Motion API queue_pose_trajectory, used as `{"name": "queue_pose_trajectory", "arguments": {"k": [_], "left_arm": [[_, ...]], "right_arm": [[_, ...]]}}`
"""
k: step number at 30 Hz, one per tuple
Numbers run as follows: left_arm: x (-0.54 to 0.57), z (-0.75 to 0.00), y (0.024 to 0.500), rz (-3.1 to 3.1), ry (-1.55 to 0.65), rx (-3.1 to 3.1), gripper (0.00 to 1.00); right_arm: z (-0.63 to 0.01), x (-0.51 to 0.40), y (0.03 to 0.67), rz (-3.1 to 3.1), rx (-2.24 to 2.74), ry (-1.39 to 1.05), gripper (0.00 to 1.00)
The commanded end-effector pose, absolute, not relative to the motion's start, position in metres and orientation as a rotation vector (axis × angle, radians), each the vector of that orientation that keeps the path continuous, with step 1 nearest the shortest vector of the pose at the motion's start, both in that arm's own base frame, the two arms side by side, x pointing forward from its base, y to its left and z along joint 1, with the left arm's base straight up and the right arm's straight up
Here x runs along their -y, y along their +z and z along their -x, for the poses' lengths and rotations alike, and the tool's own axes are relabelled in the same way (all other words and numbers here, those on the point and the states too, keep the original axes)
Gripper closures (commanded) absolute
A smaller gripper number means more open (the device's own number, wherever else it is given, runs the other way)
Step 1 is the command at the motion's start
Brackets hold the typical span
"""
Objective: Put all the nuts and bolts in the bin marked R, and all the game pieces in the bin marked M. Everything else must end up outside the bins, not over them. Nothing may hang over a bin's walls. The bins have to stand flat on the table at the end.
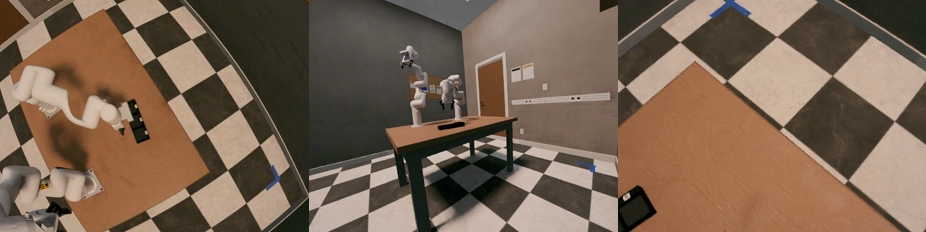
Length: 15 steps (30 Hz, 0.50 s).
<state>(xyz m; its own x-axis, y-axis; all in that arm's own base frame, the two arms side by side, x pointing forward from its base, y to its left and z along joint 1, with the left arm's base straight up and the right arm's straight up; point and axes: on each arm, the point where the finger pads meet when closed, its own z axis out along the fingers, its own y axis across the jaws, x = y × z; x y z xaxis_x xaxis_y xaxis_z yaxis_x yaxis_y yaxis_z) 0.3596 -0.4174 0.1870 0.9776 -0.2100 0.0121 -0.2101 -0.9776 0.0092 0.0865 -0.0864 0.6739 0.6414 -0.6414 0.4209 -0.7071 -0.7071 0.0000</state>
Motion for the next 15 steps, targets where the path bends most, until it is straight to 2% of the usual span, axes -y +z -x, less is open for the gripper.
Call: {"name": "queue_pose_trajectory", "arguments": {"k": [1, 15], "left_arm": [[0.454, -0.386, 0.183, -3.121, 0.005, 0.331, 0.00], [0.465, -0.393, 0.181, -3.121, 0.005, 0.331, 0.00]], "right_arm": [[-0.087, 0.087, 0.674, -2.694, 1.116, 0.596, 0.00], [-0.087, 0.087, 0.674, -2.694, 1.116, 0.596, 0.00]]}}
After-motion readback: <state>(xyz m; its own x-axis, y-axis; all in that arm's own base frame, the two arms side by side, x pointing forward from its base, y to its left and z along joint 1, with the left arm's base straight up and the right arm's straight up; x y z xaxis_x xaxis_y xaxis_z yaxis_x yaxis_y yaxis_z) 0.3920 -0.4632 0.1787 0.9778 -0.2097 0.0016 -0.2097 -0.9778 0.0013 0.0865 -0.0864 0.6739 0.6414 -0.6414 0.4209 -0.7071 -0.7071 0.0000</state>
